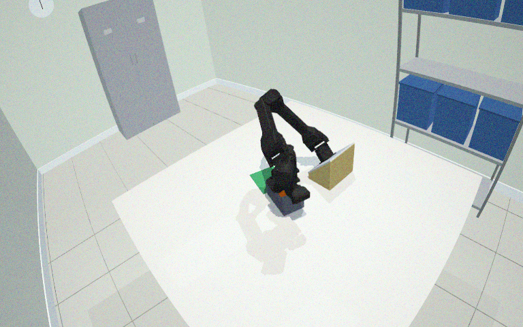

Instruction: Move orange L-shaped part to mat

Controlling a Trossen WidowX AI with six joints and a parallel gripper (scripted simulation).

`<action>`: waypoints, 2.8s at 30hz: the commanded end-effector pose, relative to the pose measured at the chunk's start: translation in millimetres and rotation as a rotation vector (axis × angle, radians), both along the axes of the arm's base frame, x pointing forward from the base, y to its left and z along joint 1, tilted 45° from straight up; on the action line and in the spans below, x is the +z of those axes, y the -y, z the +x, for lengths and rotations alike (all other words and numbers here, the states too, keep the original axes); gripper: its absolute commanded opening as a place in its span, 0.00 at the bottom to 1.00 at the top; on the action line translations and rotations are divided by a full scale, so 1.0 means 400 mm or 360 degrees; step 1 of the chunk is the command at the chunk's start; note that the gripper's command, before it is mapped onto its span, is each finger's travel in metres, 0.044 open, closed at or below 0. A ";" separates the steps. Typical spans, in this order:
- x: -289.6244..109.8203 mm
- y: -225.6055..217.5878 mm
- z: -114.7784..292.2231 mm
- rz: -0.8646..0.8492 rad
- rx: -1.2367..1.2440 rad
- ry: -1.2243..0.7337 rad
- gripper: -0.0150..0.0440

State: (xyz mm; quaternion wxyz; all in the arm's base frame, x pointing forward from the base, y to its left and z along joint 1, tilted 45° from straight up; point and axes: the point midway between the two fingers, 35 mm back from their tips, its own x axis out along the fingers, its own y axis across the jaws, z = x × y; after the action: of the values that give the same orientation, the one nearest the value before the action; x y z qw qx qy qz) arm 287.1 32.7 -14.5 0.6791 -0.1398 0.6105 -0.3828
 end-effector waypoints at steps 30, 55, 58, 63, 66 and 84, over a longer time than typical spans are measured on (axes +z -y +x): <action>-0.037 0.036 -0.004 0.0000 0.0000 -0.0001 0.56; 0.153 -0.147 0.005 -0.0006 0.0003 -0.0016 0.56; 0.159 -0.150 0.004 -0.0006 0.0003 -0.0016 0.56; 0.151 -0.147 0.007 -0.0004 0.0023 -0.0008 0.56; 0.151 -0.147 0.007 -0.0004 0.0023 -0.0008 0.56; 0.151 -0.147 0.007 -0.0004 0.0023 -0.0008 0.56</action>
State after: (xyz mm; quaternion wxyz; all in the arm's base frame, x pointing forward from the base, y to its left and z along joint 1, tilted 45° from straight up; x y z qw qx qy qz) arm 289.8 91.3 46.0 0.6796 -0.1454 0.6109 -0.3793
